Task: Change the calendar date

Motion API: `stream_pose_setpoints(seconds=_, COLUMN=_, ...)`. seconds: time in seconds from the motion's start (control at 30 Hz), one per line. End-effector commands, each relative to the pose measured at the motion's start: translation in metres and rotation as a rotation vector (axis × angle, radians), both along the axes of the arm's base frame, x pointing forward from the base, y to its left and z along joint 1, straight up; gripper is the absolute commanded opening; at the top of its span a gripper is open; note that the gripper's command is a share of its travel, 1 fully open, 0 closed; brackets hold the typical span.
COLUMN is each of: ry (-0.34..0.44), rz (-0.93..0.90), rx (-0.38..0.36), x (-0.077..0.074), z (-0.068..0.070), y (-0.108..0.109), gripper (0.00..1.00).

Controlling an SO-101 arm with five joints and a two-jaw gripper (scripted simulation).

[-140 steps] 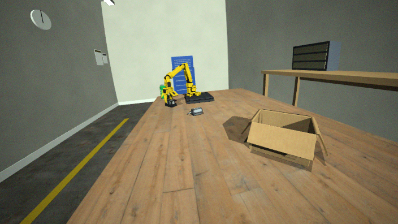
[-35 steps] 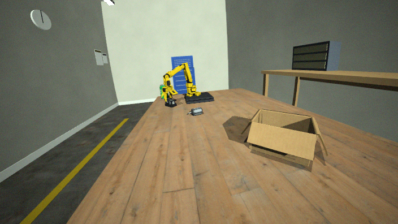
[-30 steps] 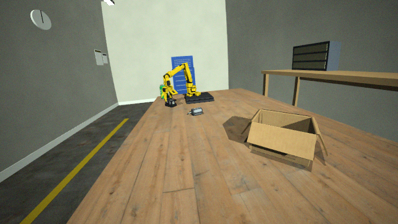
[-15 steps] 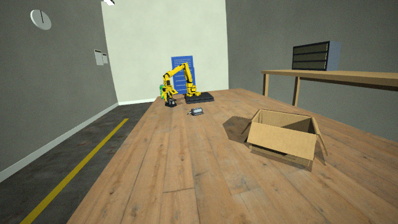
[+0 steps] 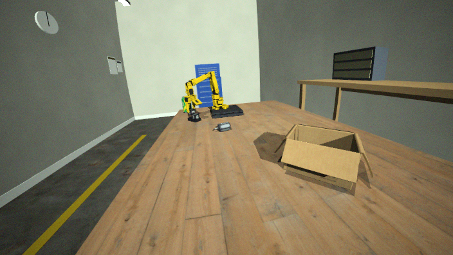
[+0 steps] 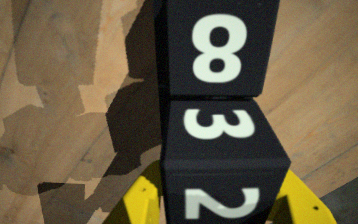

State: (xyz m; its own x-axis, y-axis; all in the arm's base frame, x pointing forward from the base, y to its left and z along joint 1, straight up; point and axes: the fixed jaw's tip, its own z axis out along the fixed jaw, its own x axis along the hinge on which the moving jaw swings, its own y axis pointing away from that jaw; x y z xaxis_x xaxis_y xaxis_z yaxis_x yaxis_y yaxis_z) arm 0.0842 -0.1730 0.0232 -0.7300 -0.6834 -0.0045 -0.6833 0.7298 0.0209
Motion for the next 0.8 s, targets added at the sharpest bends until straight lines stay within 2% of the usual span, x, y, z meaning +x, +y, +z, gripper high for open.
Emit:
stream_pose_setpoints(seconds=0.0, ry=-0.011, rz=-0.005, rx=-0.018, x=0.002, z=0.01, y=-0.001, gripper=0.0)
stream_pose_setpoints(seconds=0.27, ry=-0.011, rz=-0.005, rx=-0.018, x=0.002, z=0.021, y=0.0, gripper=0.0)
stream_pose_setpoints(seconds=0.77, ry=-0.011, rz=-0.005, rx=-0.018, x=0.002, z=0.023, y=0.0, gripper=0.0)
